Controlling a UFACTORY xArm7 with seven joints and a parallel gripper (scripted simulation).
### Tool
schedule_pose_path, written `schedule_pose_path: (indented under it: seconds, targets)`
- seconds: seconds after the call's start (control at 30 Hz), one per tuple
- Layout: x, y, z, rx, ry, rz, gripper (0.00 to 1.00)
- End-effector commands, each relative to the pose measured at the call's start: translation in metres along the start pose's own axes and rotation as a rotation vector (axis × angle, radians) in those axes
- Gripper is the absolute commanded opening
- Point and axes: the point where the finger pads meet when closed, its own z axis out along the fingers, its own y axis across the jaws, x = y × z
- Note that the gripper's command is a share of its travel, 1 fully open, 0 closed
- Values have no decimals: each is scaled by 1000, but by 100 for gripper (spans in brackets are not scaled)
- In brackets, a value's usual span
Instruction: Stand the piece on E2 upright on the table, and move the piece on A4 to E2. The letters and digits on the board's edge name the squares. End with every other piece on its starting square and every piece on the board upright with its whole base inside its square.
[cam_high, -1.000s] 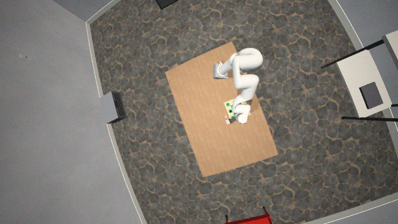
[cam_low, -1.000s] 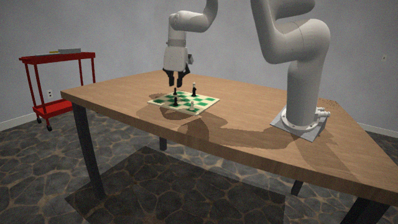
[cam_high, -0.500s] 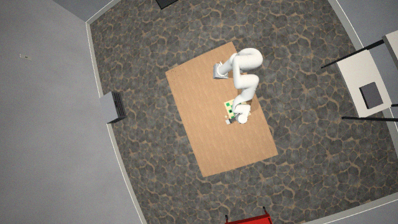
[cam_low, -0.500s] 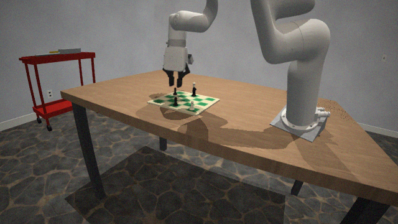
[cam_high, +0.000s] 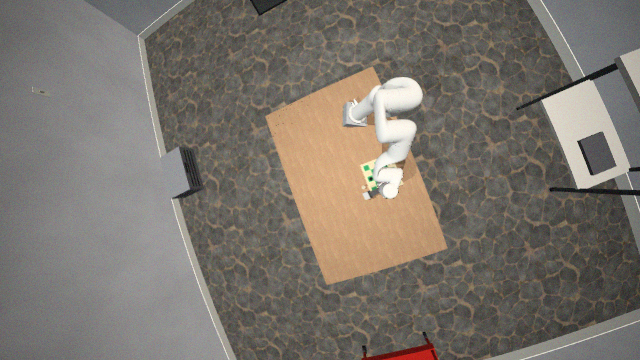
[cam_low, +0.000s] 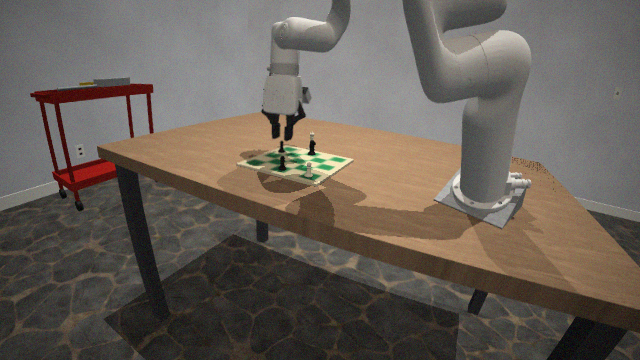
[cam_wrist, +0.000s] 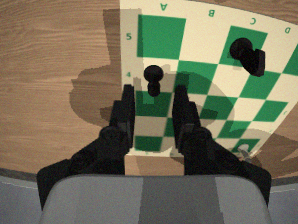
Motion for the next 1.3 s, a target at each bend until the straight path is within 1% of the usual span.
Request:
schedule_pose_path:
  seconds: [0.0,0.3,0.63,0.9,1.27]
  targets:
    - [1,-1,-1,3,2,0,34]
    - [1,-1,2,3,2,0,34]
    - [1,-1,21,3,2,0,34]
    - [1,-1,29,3,2,0,34]
    - [1,-1,31,3,2,0,34]
